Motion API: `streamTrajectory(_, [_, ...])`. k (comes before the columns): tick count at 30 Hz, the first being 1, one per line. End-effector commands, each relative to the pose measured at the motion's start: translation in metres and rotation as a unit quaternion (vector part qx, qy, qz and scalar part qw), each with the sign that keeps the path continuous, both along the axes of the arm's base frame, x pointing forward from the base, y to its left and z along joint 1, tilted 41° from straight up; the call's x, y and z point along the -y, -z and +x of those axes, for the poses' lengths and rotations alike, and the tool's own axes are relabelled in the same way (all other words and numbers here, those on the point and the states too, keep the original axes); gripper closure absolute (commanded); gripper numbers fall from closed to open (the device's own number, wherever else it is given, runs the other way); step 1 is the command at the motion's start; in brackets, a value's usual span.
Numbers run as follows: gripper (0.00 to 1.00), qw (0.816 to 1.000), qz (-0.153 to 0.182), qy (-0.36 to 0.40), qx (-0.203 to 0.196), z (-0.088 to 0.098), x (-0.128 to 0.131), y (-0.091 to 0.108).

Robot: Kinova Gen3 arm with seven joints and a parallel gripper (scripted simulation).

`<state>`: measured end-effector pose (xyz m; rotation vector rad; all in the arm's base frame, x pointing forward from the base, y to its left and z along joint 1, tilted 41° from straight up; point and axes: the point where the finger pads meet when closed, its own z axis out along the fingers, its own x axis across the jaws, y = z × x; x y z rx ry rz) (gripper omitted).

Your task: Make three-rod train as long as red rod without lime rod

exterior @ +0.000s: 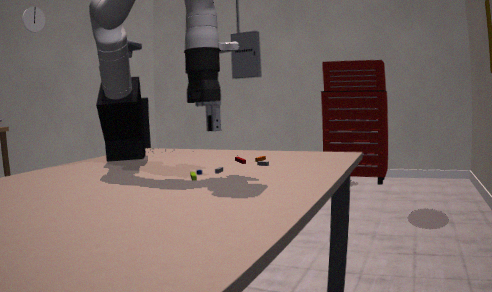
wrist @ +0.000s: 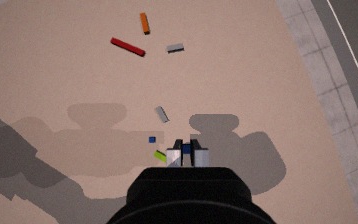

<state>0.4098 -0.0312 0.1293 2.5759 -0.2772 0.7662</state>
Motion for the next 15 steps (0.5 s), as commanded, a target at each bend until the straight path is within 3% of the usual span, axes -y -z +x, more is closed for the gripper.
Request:
streamTrajectory(1, [0.76, 1.000, 0.006, 0.003, 0.001, 0.0014, 0.0062, -0.0048])
streamTrajectory(15, [0.76, 1.000, 0.004, 0.001, 0.000, 0.0016, 0.0085, -0.0062])
